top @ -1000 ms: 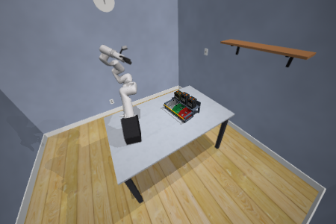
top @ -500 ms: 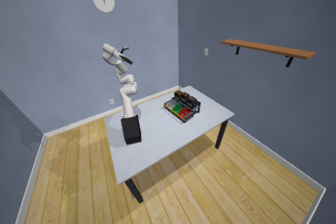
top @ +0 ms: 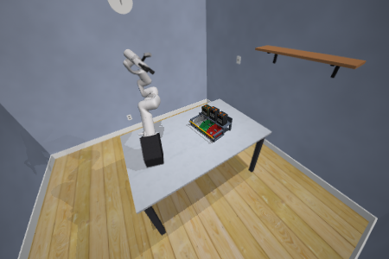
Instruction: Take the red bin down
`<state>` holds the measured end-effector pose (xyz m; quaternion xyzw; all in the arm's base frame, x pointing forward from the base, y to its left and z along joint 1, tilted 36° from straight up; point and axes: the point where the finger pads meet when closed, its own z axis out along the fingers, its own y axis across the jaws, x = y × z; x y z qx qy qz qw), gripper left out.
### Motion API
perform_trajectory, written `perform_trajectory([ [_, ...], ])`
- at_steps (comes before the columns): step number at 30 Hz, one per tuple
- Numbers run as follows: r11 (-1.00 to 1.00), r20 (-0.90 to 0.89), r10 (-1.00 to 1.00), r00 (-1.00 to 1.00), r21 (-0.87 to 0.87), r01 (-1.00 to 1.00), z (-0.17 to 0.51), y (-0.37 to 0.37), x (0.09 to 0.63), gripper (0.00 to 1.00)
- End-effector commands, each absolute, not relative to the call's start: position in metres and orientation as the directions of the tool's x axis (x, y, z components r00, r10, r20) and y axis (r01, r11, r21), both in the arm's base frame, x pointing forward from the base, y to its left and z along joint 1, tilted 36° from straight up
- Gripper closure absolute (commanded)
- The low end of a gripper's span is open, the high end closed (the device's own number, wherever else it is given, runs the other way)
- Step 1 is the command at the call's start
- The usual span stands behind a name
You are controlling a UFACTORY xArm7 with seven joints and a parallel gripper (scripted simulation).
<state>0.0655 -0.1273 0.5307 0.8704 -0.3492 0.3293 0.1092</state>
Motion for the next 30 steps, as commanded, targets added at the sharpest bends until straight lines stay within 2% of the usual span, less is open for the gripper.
perform_trajectory([
  [1, -0.672, 0.607, -0.595, 0.527, -0.017, -0.740, 0.5308, -0.1278, 0.0654, 0.00],
  [4, -0.574, 0.541, -0.680, 0.495, 0.028, -0.818, 0.5308, -0.1278, 0.0655, 0.00],
  [16, -0.574, 0.541, -0.680, 0.495, 0.028, -0.818, 0.5308, -0.1278, 0.0655, 0.00],
  [21, -0.397, 0.437, -0.802, 0.408, 0.120, -0.910, 0.5307, -0.1279, 0.0654, 0.00],
  [30, -0.397, 0.437, -0.802, 0.408, 0.120, -0.910, 0.5307, -0.1279, 0.0654, 0.00],
])
